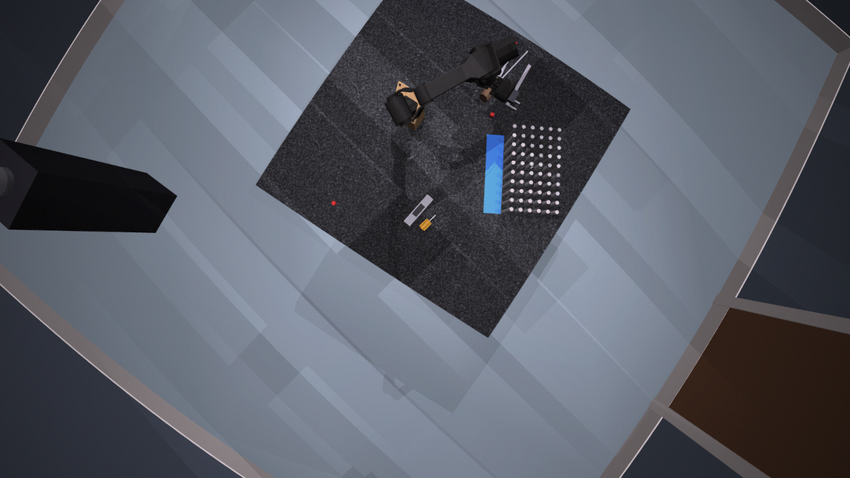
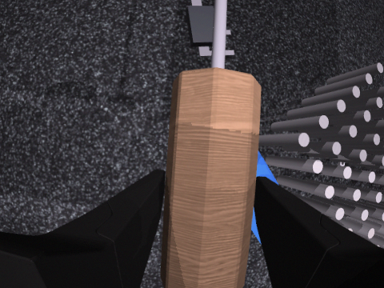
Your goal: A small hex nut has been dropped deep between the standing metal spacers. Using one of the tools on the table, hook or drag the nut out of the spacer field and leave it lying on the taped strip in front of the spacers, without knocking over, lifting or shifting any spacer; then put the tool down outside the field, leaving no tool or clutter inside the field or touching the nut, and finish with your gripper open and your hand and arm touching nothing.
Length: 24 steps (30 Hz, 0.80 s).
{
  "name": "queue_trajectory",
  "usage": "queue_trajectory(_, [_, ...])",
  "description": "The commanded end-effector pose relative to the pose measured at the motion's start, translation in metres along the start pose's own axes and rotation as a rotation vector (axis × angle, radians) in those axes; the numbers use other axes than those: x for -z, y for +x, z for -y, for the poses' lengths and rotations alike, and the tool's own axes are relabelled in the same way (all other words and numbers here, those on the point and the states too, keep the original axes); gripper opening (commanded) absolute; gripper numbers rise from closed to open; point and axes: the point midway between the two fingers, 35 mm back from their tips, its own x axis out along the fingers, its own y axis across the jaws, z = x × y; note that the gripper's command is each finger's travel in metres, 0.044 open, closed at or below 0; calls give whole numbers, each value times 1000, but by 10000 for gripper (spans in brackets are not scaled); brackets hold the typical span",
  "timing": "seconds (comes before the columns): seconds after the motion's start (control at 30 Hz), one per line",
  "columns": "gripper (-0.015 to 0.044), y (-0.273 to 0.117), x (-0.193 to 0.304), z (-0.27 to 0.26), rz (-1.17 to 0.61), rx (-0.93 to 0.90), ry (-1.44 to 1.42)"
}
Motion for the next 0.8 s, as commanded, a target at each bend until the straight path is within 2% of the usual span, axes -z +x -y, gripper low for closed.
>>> queue_trajectory(0.0, [0,-7,28,11,-34,49,107])
queue_trajectory(0.77, [0,-37,171,35,-186,316,624])
